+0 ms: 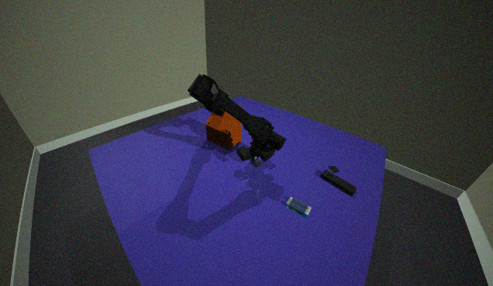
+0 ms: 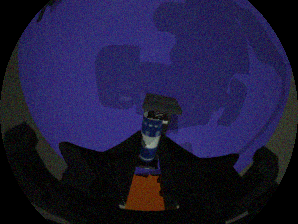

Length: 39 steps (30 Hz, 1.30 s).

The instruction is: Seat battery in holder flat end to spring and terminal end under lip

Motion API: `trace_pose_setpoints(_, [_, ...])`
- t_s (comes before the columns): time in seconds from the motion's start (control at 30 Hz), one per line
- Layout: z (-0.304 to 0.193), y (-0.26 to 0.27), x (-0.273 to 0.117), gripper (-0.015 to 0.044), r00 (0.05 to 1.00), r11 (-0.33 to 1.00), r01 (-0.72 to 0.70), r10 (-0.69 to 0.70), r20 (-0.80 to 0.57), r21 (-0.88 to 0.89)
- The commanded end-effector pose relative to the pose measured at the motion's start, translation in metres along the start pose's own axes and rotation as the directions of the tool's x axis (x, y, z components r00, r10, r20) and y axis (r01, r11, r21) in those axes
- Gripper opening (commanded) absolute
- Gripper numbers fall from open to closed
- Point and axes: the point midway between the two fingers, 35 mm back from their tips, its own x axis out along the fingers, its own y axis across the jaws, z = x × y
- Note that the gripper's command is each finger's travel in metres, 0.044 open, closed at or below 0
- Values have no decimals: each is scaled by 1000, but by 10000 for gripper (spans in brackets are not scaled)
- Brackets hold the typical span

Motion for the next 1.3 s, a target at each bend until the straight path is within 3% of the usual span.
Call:
trace_pose_setpoints(0.0, [3, -1, -1, 62, 1000, 1000, -2, 2, 31, 13])
trace_pose_setpoints(1.27, [-5, -4, 3, 62, 984, 1000, -13, 11, 176, 13])
